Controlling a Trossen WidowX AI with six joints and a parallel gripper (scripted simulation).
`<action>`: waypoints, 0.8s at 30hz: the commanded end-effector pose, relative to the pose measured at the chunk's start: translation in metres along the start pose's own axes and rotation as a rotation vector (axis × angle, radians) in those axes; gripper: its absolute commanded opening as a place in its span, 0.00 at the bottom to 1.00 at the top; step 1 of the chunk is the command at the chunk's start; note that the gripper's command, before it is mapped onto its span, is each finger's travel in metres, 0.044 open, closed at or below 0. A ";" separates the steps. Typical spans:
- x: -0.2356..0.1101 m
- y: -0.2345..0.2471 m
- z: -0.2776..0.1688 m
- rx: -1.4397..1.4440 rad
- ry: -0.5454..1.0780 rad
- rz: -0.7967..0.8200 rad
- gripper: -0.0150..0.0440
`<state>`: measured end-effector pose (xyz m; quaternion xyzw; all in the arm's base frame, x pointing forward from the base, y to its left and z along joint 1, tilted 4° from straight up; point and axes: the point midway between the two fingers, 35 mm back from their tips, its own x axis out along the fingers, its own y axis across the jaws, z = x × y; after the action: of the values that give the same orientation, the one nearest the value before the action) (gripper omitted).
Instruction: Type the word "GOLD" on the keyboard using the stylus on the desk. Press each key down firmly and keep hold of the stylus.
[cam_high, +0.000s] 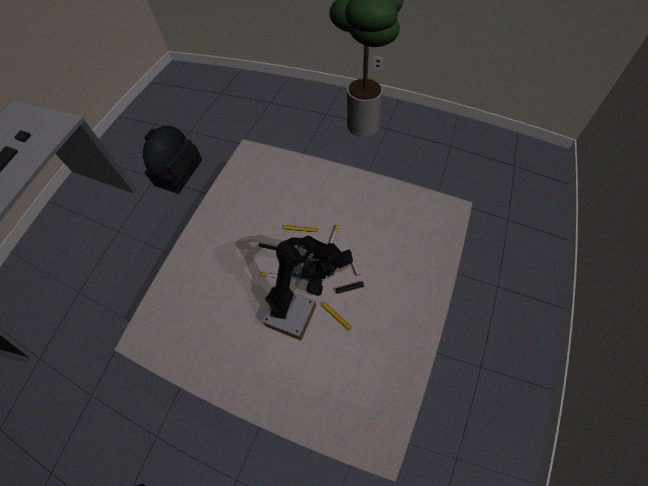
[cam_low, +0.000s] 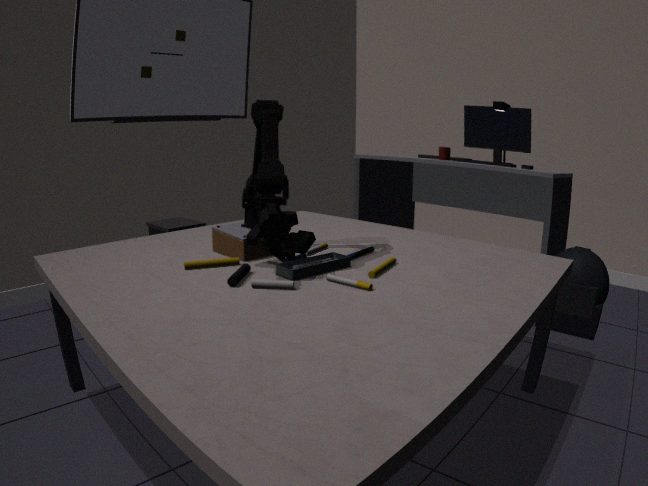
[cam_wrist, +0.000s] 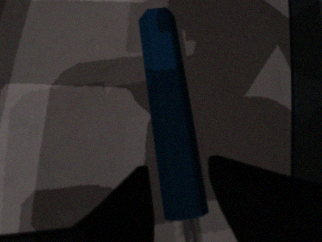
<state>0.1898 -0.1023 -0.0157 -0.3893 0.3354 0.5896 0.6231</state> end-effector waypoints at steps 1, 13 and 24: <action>0.000 0.000 0.000 0.000 0.001 -0.001 0.33; -0.026 -0.001 0.014 0.000 0.000 -0.002 0.25; -0.040 -0.003 0.025 0.001 0.002 -0.007 0.25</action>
<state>0.1869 -0.1012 0.0323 -0.3901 0.3344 0.5876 0.6251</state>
